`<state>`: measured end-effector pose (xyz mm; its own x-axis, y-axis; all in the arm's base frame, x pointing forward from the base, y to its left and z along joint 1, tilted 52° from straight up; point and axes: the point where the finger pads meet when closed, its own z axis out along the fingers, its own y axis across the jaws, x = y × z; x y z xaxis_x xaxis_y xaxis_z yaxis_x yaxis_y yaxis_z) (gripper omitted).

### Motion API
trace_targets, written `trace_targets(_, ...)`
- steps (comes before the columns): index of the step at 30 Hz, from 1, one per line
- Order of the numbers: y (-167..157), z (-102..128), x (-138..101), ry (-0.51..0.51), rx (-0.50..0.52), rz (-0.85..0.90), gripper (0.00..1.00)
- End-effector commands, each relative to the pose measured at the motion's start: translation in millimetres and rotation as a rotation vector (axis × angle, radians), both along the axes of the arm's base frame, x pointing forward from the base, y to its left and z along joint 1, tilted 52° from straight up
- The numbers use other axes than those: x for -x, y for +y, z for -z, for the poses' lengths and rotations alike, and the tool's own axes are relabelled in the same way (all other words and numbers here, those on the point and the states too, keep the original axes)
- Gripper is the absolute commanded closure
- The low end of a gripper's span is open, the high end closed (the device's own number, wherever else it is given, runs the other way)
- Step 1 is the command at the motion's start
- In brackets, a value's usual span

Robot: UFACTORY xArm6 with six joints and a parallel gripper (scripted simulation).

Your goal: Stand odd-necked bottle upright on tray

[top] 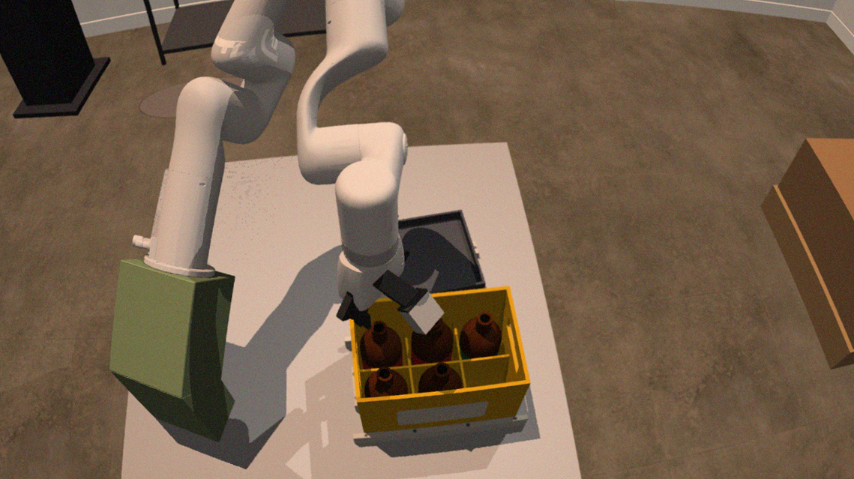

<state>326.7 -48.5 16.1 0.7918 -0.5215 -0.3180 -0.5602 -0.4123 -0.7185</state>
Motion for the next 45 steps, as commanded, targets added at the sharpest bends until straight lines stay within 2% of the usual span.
trace_targets(1, -0.2, 0.3, -1.0, -0.002, 0.002, 0.001, 0.35)
trace_targets(45, 30.5, 23.7, -11.5, -0.001, 0.003, 0.002, 0.35)
